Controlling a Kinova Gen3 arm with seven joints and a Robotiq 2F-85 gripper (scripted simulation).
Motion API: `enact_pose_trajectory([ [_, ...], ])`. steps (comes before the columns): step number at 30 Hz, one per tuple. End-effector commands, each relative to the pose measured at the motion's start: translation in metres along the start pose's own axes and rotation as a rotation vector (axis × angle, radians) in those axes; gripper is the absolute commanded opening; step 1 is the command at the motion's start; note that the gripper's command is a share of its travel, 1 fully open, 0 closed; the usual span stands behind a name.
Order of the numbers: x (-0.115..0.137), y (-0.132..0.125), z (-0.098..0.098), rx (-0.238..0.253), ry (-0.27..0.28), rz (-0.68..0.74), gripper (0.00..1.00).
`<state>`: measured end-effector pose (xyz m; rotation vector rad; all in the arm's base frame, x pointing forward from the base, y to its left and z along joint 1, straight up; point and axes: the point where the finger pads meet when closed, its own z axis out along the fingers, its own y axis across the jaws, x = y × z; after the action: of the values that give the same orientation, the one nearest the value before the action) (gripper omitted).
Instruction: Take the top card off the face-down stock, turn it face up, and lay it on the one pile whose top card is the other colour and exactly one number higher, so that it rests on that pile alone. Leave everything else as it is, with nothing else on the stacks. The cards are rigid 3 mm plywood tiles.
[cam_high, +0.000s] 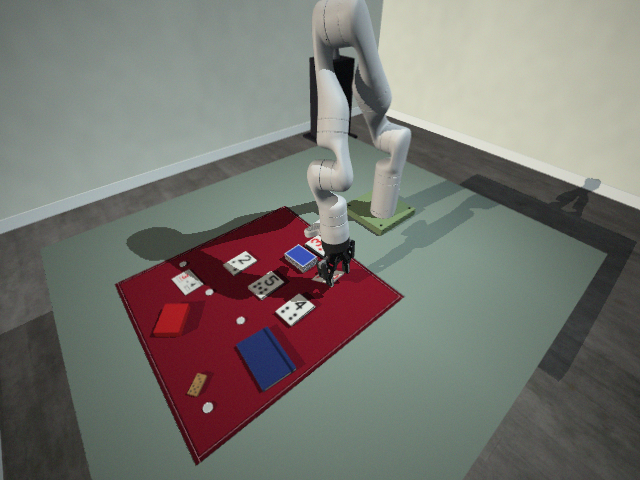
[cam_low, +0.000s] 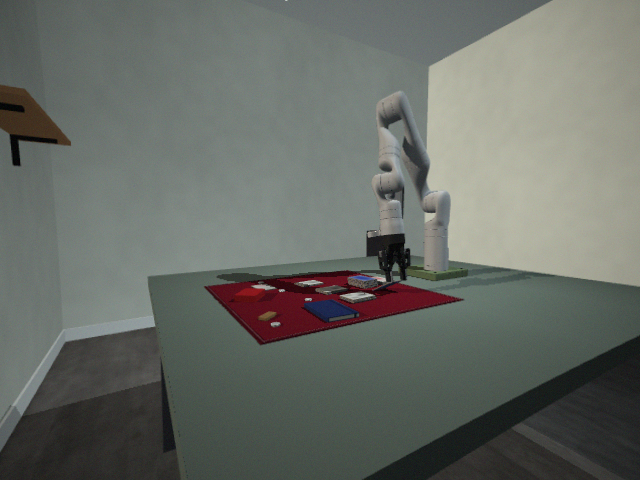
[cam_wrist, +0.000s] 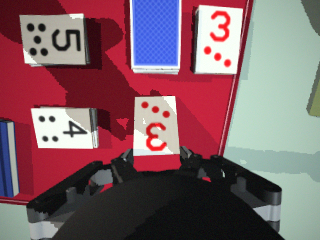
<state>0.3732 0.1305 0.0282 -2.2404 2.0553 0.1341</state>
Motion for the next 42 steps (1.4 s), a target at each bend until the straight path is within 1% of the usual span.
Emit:
enact_pose_trajectory([
  [1, 0.0117, -0.0015, 0.0001, 0.000, -0.021, 0.031, 0.71],
  [2, 0.0118, -0.0015, 0.0003, 0.000, -0.030, 0.031, 0.71],
  [4, 0.0118, -0.0015, 0.0003, 0.000, -0.030, 0.031, 0.71],
  [11, 0.0123, -0.0016, 0.0016, 0.002, -0.085, 0.031, 0.71],
  [19, 0.0129, -0.0015, 0.0031, 0.003, -0.135, 0.031, 0.71],
  [21, 0.0129, -0.0015, 0.0031, 0.003, -0.135, 0.031, 0.71],
  [33, 0.0135, -0.0014, 0.0046, 0.004, -0.186, 0.030, 0.71],
  [42, 0.0136, -0.0015, 0.0050, 0.005, -0.202, 0.030, 0.71],
])
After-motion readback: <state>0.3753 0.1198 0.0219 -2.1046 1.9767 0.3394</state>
